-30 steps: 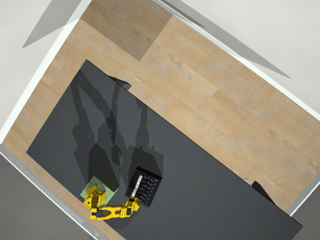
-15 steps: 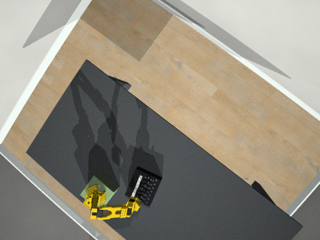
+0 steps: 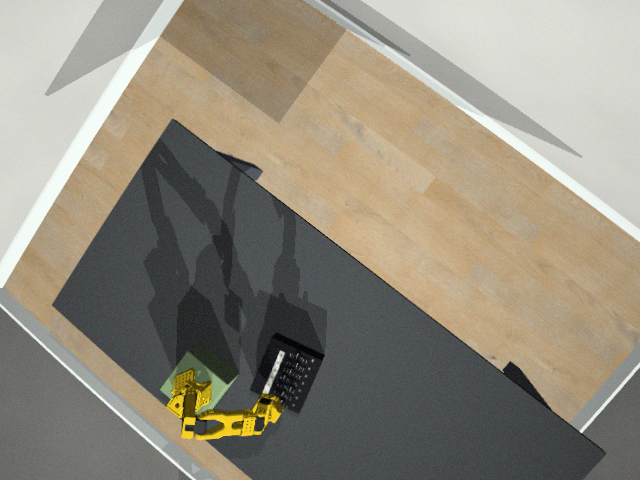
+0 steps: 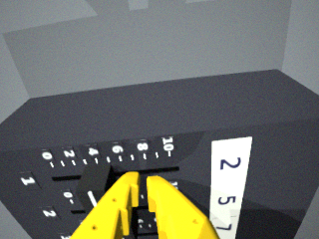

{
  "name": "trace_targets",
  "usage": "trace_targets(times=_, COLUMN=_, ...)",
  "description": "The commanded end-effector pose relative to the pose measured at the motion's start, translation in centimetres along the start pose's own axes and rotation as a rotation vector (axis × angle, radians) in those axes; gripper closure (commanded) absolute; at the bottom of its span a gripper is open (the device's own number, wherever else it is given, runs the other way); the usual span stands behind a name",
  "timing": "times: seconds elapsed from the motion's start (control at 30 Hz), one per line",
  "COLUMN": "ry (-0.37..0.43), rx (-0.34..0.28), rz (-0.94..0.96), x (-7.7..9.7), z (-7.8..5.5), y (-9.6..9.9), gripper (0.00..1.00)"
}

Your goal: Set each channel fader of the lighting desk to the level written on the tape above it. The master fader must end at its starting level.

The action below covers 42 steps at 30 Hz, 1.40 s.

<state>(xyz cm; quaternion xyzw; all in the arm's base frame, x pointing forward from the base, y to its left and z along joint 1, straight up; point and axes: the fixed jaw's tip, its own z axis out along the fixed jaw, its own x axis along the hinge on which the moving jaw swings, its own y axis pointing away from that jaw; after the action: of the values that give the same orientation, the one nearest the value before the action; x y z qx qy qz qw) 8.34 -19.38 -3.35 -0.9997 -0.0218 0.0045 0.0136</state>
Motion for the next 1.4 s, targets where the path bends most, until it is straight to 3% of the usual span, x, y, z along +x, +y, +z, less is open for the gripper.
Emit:
trace_targets(times=0.0, ry=0.010, rx=-0.032, rz=0.015, x=-0.12, z=-0.31, y=1.04, gripper=1.00)
trace_targets(times=1.37, ry=0.010, rx=-0.032, rz=0.021, x=-0.04, z=-0.31, y=1.60, gripper=1.00)
